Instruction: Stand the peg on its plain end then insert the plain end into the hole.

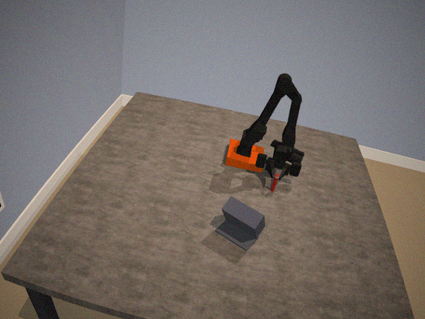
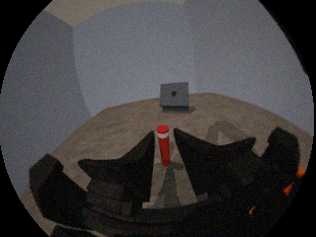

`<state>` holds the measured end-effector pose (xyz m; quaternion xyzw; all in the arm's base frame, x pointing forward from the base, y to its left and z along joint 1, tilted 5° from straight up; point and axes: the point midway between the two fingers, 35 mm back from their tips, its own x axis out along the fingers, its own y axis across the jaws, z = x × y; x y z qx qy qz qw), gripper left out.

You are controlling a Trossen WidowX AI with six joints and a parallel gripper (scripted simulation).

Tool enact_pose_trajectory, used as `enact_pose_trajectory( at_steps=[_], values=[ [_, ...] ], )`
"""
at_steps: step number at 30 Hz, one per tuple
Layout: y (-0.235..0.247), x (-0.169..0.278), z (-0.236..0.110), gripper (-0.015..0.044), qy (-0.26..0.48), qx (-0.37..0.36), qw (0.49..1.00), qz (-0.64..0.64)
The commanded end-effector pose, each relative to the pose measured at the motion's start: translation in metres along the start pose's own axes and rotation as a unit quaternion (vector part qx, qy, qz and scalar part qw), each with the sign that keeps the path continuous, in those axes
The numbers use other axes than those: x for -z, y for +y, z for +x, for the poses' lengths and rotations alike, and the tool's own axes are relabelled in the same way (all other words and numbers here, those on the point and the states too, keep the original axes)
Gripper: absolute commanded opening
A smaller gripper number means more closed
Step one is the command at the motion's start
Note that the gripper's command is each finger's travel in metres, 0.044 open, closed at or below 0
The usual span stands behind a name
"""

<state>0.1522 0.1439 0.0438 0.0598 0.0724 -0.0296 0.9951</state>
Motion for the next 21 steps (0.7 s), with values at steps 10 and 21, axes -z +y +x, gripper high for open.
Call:
enact_pose_trajectory(
  at_steps=[10, 21],
  values=[
    [0.0000, 0.0000, 0.0000, 0.0209, 0.000, 0.000, 1.000, 0.000],
    [0.0000, 0.0000, 0.0000, 0.0440, 0.000, 0.000, 1.000, 0.000]
  ],
)
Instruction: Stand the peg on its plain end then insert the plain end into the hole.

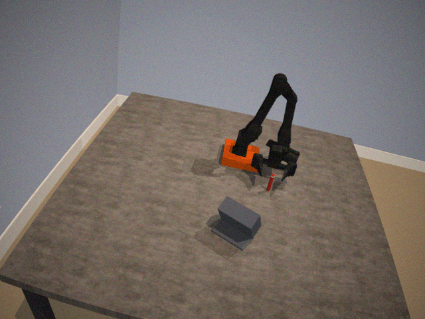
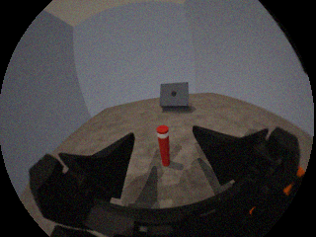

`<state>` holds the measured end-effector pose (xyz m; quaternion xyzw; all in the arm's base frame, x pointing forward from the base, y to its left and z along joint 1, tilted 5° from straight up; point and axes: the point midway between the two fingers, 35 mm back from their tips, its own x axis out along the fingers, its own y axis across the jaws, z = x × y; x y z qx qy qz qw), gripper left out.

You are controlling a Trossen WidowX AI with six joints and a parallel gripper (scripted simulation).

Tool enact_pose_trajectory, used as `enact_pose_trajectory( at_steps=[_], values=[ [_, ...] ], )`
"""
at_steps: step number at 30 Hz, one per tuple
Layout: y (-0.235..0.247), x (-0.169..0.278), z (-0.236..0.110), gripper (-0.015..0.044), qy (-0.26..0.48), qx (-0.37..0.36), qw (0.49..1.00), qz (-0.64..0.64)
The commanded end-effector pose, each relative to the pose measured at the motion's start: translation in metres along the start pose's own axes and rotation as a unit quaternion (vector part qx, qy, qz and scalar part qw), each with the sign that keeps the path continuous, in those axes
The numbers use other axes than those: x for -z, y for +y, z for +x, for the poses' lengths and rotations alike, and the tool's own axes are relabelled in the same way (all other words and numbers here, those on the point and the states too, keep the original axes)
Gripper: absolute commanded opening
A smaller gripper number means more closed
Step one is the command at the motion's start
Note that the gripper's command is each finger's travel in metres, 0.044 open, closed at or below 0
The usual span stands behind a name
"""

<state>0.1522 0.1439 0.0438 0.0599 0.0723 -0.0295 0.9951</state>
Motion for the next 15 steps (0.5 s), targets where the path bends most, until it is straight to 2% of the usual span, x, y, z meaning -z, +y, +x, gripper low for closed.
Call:
enact_pose_trajectory(
  at_steps=[1, 6, 15],
  values=[
    [0.000, 0.000, 0.000, 0.0440, 0.000, 0.000, 1.000, 0.000],
    [0.003, -0.005, -0.001, 0.0440, 0.000, 0.000, 1.000, 0.000],
    [0.024, -0.097, -0.011, 0.0440, 0.001, 0.000, 1.000, 0.001]
  ],
)
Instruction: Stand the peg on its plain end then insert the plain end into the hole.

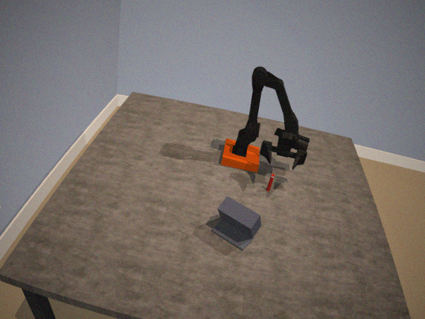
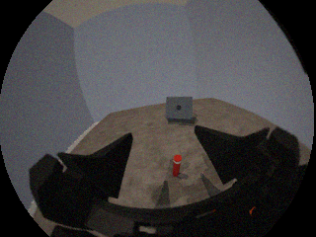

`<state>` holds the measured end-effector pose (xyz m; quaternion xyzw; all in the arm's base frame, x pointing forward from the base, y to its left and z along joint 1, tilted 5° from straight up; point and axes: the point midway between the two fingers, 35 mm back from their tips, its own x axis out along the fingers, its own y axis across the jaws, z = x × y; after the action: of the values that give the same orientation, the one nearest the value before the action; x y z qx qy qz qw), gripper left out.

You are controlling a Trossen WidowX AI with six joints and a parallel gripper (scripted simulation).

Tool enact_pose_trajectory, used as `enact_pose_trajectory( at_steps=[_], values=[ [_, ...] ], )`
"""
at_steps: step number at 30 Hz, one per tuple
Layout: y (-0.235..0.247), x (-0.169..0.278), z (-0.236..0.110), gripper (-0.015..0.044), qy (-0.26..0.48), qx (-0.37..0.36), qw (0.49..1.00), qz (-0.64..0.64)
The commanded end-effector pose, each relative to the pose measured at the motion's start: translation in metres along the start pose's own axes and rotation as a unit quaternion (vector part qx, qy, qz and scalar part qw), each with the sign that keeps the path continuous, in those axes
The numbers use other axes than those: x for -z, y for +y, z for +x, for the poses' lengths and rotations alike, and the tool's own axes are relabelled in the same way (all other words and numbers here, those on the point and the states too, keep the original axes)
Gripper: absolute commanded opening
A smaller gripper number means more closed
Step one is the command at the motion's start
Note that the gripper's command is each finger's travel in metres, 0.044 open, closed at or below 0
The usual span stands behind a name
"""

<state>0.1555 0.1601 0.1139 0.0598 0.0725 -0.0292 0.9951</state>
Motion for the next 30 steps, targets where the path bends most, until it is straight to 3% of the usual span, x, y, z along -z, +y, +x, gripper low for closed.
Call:
enact_pose_trajectory(
  at_steps=[1, 6, 12, 30],
  values=[
    [-0.002, -0.041, -0.004, 0.0440, 0.000, 0.000, 1.000, 0.002],
    [-0.018, -0.091, -0.010, 0.0440, 0.000, 0.000, 1.000, 0.001],
    [-0.020, -0.091, -0.009, 0.0440, 0.008, 0.006, 1.000, -0.004],
    [-0.038, -0.048, 0.014, 0.0440, 0.259, 0.116, 0.954, -0.101]
  ],
)
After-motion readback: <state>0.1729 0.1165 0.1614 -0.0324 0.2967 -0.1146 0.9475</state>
